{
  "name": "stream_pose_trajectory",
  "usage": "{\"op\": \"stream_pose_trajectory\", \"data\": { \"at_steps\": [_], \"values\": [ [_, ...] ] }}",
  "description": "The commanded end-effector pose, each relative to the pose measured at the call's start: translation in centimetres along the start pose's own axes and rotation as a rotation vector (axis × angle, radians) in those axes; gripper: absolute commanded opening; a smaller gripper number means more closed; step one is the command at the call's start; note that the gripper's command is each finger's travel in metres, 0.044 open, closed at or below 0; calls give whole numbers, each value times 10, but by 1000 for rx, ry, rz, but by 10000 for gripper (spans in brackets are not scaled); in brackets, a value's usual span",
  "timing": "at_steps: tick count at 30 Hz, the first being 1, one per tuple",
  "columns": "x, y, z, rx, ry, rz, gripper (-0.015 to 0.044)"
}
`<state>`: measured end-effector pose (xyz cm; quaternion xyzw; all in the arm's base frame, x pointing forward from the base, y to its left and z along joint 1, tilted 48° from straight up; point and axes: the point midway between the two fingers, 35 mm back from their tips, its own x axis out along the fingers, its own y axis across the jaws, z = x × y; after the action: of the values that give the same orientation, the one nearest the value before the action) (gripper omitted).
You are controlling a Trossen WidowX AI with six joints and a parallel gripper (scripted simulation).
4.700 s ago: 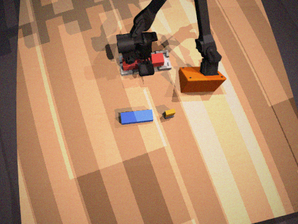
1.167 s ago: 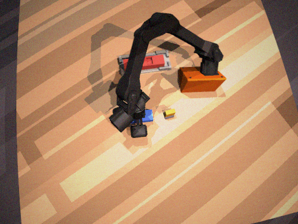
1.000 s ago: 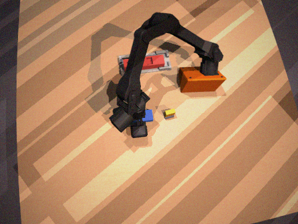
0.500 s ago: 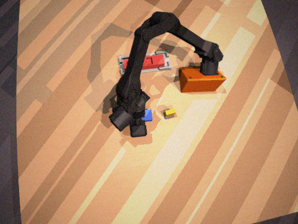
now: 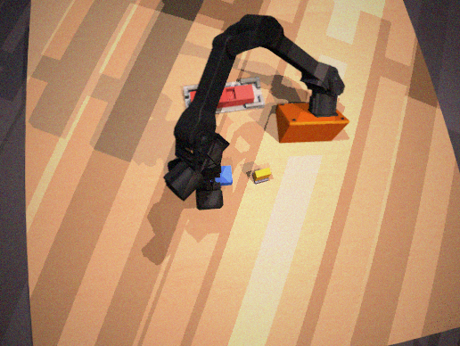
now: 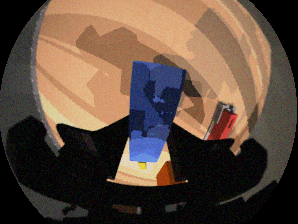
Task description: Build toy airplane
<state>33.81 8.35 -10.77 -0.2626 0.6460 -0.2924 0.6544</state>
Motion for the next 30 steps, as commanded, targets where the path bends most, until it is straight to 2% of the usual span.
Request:
{"op": "stream_pose_trajectory", "data": {
  "at_steps": [1, 23, 30],
  "values": [
    [-13, 2, 2, 4, -2, 8, 0],
    [-81, 4, -10, -30, 37, -9, 0],
    [-84, -8, -9, 30, 38, -8, 0]
  ]
}}
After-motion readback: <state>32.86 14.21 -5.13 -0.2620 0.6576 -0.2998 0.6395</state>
